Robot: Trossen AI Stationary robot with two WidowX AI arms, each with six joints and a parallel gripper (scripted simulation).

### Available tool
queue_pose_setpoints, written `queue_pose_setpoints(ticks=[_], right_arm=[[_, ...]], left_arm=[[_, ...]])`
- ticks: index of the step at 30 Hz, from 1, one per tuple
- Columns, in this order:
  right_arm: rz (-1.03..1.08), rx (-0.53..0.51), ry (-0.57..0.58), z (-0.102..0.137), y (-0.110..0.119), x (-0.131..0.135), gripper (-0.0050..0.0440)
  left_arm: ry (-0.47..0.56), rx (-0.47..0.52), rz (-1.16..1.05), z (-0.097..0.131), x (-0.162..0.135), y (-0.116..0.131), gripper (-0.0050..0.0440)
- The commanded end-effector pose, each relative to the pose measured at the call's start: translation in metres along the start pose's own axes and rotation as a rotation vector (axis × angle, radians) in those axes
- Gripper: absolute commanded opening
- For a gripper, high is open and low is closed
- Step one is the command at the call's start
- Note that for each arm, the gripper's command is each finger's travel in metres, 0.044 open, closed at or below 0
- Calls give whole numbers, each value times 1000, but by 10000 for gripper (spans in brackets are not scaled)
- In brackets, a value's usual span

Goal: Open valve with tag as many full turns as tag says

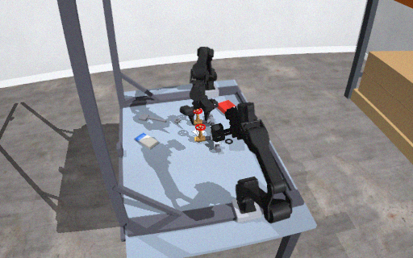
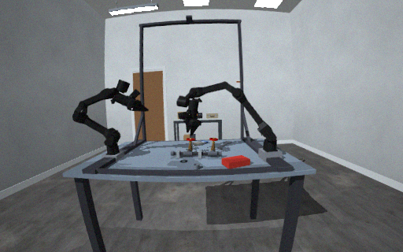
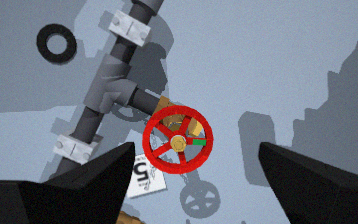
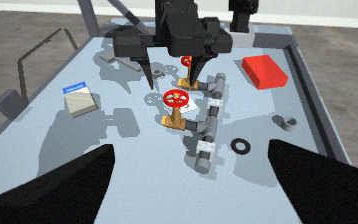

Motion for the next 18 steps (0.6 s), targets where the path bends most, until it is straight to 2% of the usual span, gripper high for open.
queue_pose_setpoints(ticks=[1, 16, 18], right_arm=[[2, -16, 1, 3, -5, -1, 400], [2, -16, 1, 3, -5, -1, 400], [2, -16, 1, 3, -5, -1, 400]], left_arm=[[23, -15, -120, 11, -3, -5, 354], [18, -10, -833, 11, -3, -4, 354], [18, -10, -833, 11, -3, -4, 354]])
Point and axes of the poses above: on each arm, the point midway between the two fingers, 35 mm back from their tips, its own z axis back along the fingers, its own x axis across the jaws, y = z × x, the point moved 4 cm from there along z, back along the fingers, and after that the axes turned 9 degrees about z, right-handed, at the moved point
